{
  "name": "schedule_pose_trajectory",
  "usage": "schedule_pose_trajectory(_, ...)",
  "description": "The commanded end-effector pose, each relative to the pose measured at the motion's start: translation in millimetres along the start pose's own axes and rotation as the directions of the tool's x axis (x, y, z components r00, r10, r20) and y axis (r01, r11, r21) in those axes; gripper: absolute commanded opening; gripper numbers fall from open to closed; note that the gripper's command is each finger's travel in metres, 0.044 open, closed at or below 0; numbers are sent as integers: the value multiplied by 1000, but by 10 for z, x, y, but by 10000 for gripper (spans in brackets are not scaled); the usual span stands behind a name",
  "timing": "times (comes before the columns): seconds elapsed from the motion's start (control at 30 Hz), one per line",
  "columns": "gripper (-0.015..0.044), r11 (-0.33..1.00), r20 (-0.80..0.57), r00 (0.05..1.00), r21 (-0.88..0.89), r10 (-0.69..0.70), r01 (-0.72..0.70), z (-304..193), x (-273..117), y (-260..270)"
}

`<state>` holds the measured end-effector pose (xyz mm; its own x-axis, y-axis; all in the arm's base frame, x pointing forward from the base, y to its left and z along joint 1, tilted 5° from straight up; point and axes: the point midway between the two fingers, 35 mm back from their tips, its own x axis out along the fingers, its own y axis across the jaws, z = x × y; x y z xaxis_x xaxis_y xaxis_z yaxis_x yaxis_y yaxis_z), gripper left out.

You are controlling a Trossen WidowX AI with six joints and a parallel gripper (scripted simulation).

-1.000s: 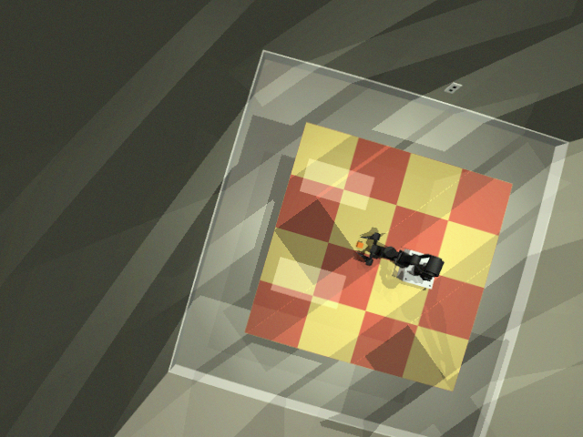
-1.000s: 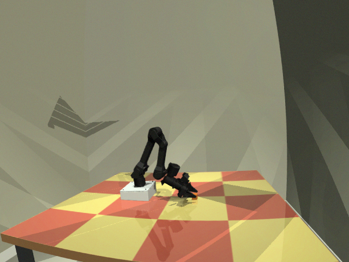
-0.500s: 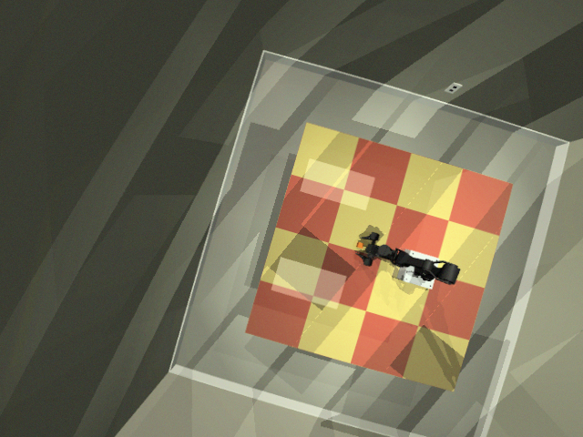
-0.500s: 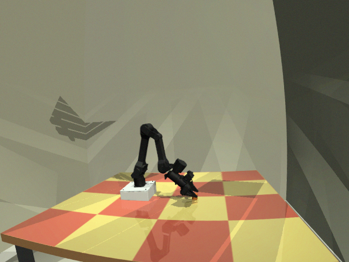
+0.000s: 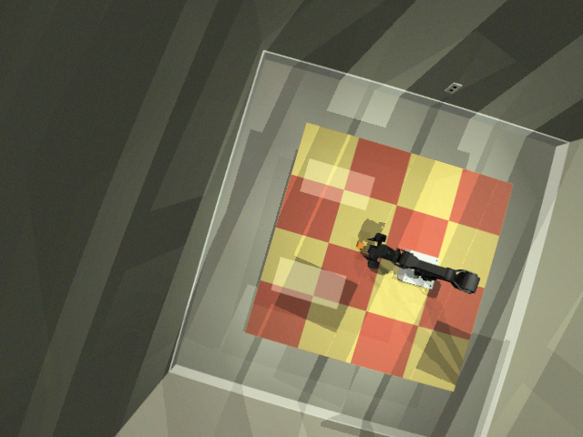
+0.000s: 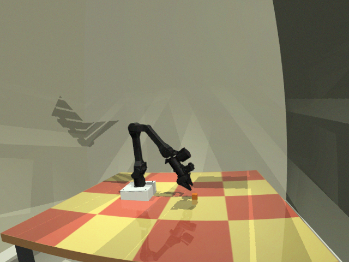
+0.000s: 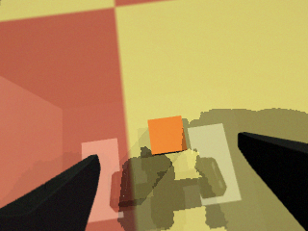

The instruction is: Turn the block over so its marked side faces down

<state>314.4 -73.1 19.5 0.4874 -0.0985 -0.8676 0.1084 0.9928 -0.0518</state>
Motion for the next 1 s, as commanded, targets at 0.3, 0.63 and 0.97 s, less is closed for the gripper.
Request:
schedule_pose_trajectory(0.3, 440, 1000, -249, 969, 10, -5, 7, 269, -109, -27)
schedule_pose_trajectory(0.63, 440, 1000, -517, 856, 5, -8, 12, 473, -129, -25)
schedule_pose_trajectory(0.97, 440, 1000, -517, 856, 5, -8, 12, 290, 171, -28)
